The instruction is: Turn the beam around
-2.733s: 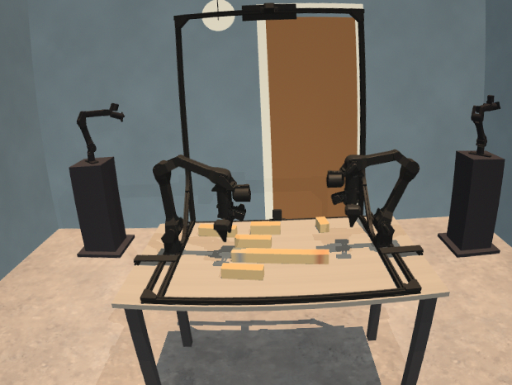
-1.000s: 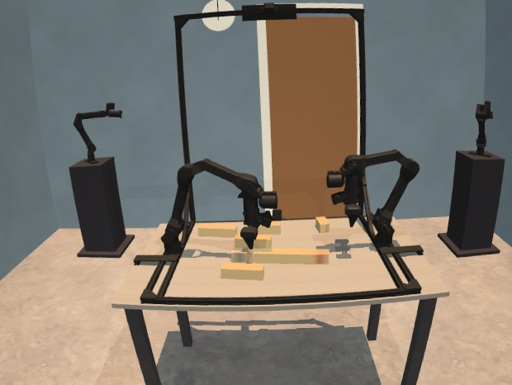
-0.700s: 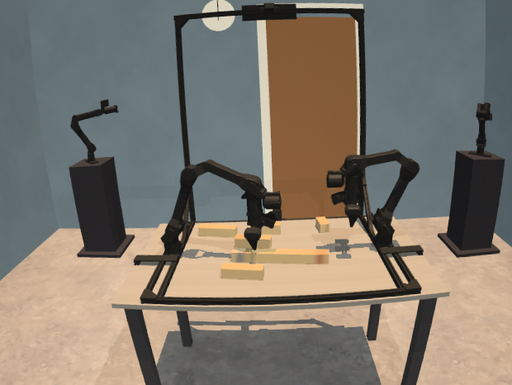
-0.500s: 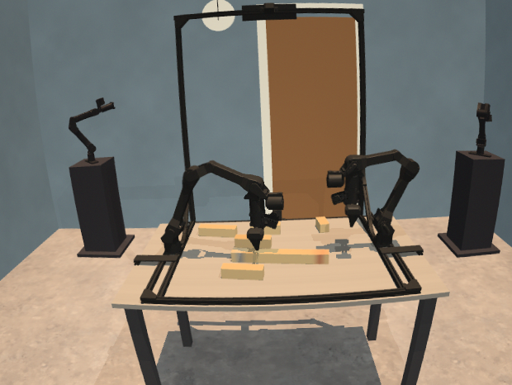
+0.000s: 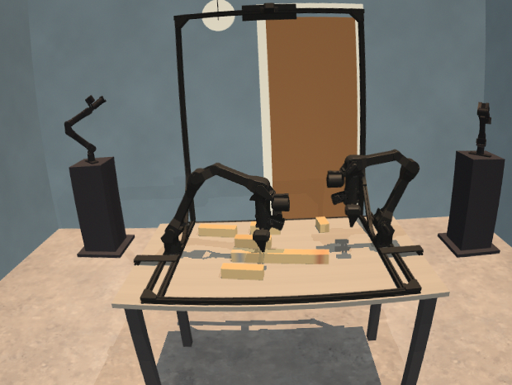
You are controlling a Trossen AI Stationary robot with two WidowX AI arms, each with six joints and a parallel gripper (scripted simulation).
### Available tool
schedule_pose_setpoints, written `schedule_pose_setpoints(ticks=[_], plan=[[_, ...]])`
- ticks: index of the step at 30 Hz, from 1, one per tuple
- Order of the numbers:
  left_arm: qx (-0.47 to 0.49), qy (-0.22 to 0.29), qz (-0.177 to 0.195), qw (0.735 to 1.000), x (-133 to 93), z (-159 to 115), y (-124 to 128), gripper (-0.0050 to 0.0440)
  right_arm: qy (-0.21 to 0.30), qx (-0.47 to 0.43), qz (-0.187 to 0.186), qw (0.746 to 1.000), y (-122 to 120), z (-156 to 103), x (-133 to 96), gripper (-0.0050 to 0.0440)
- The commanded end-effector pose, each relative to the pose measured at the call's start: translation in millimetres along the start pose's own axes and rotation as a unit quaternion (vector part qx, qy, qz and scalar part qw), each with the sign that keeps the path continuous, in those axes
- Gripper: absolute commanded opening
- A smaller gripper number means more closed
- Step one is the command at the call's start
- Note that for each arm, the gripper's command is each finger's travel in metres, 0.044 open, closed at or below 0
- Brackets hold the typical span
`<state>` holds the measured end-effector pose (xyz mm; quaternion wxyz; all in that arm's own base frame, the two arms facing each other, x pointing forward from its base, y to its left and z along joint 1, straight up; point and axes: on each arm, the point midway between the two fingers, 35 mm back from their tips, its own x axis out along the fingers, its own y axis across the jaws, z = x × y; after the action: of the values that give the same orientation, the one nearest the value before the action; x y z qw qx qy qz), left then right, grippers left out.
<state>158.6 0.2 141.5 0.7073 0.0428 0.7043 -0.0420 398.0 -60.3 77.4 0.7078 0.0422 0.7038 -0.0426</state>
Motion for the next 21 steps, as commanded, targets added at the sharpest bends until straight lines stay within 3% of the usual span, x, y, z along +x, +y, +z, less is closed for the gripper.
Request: schedule_pose_setpoints(ticks=[1, 10, 18, 21], plan=[[-0.001, 0.002, -0.001, 1.000, 0.6, -1.0, -0.3, 0.0440, 0.003, -0.001, 0.000, 1.000, -1.0, 7.5, 4.3, 0.0440], [-0.001, 0.002, -0.001, 1.000, 0.6, -1.0, -0.3, 0.0440, 0.003, 0.000, 0.000, 1.000, -1.3, 9.9, 18.2, 0.0440], [-0.001, 0.002, -0.001, 1.000, 0.6, -1.0, -0.3, 0.0440, 0.003, 0.002, 0.000, 1.000, -1.5, 11.3, 52.7, 0.0440], [-0.001, 0.002, -0.001, 1.000, 0.6, -1.0, -0.3, 0.0440, 0.003, 0.002, 0.000, 1.000, -1.6, 11.3, 55.6, 0.0440]])
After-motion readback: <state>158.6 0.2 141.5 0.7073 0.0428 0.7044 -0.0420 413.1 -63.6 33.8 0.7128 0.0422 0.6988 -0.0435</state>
